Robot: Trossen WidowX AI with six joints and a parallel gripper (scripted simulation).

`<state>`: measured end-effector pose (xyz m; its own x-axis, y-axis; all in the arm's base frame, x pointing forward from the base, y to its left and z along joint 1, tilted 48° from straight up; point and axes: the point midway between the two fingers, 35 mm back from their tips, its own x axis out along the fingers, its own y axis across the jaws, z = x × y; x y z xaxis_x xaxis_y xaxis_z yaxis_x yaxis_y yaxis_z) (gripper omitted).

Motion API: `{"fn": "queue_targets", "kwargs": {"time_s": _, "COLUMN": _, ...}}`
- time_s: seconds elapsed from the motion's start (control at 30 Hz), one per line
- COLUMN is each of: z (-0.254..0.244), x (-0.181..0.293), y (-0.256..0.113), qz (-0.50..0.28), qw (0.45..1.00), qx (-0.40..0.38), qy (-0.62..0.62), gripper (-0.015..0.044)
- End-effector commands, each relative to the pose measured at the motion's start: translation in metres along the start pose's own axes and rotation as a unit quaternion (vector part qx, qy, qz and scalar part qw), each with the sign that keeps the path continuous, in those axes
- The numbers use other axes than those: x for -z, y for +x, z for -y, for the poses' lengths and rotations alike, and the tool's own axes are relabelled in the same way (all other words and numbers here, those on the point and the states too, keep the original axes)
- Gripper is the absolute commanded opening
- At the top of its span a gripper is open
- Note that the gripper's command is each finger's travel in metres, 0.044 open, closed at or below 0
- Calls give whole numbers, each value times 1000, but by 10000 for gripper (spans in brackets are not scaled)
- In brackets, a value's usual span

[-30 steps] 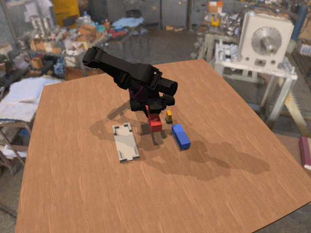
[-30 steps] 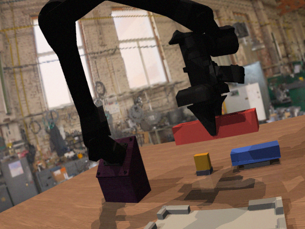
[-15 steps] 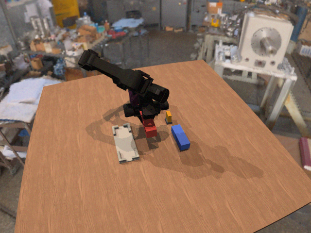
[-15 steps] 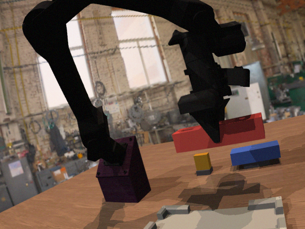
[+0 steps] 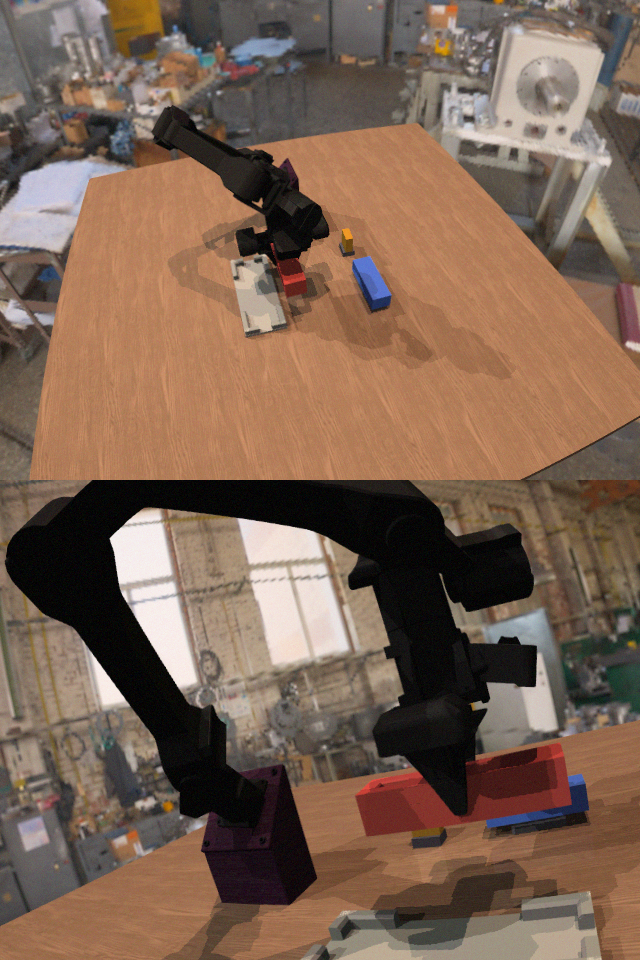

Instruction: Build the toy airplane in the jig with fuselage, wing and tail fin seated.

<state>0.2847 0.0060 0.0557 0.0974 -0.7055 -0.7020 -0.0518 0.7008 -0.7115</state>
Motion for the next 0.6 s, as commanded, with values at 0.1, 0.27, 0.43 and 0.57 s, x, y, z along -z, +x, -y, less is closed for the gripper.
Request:
{"fn": "queue_targets", "kwargs": {"time_s": 0.1, "z": 22, "x": 0, "y": 10, "qz": 1, "qw": 1000, "qx": 4, "qy": -11, "gripper": 0}}
{"fn": "queue_targets", "kwargs": {"time_s": 0.27, "z": 36, "x": 1, "y": 16, "qz": 1, "qw": 1000, "qx": 7, "qy": -18, "gripper": 0}}
{"fn": "queue_targets", "kwargs": {"time_s": 0.43, "z": 51, "x": 3, "y": 22, "qz": 0, "qw": 1000, "qx": 11, "qy": -25, "gripper": 0}}
{"fn": "queue_targets", "kwargs": {"time_s": 0.57, "z": 62, "x": 6, "y": 27, "qz": -1, "qw": 999, "qx": 15, "qy": -30, "gripper": 0}}
